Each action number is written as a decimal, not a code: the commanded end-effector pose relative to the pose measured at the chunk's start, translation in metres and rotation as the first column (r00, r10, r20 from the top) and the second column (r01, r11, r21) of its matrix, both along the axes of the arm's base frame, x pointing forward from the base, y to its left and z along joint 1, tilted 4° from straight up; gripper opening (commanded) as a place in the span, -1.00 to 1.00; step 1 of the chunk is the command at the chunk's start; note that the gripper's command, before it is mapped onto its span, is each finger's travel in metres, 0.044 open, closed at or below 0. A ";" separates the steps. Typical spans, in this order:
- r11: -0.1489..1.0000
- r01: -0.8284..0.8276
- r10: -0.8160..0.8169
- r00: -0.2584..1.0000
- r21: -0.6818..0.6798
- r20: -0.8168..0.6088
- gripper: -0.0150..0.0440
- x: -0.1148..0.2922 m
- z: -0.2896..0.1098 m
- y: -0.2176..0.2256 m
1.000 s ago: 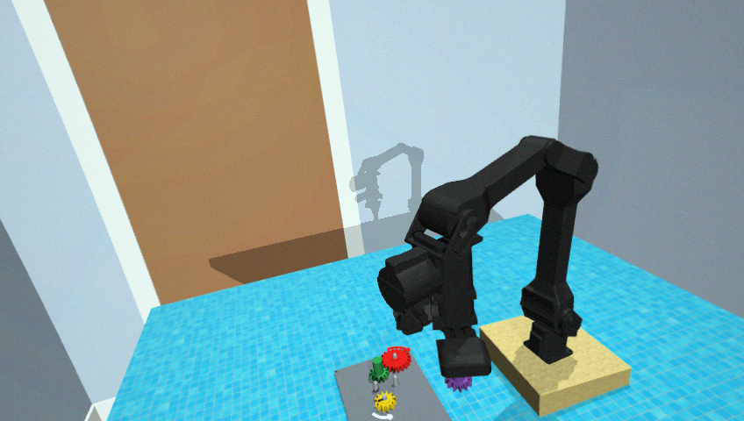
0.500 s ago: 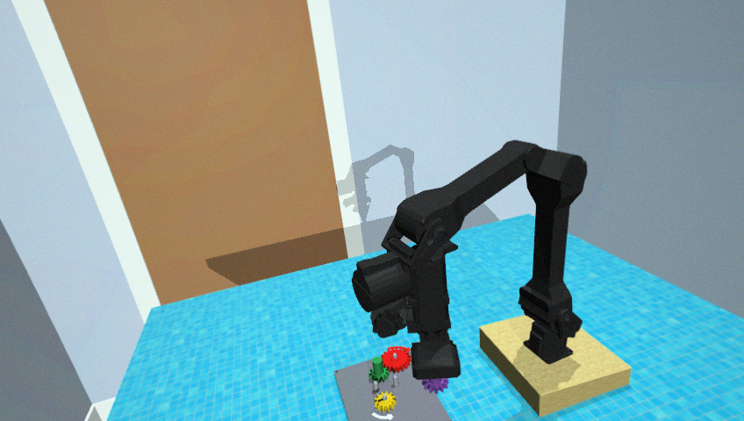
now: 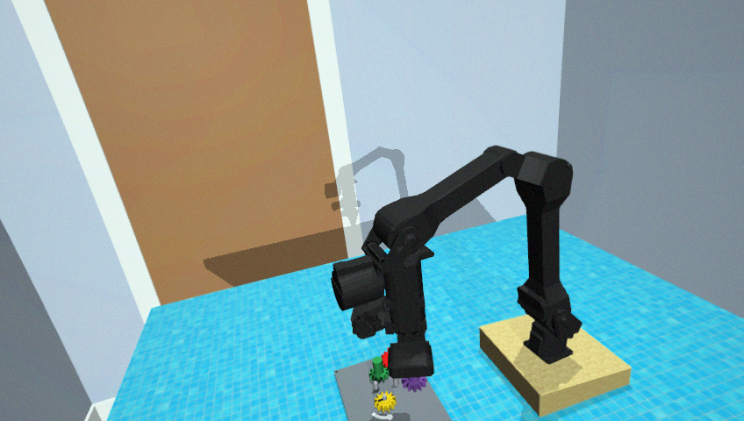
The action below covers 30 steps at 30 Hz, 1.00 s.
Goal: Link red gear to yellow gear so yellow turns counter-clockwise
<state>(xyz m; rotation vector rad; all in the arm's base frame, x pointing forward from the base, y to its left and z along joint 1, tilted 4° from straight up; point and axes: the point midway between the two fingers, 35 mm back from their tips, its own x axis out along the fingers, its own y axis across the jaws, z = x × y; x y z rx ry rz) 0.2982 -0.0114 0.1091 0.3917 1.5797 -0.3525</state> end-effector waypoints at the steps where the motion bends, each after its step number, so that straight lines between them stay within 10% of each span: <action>1: 1.000 -0.007 0.007 1.000 -0.005 0.011 -0.49 0.008 -0.003 -0.011; 30: 1.000 -0.030 0.030 1.000 -0.008 0.006 -0.49 0.027 -0.039 -0.086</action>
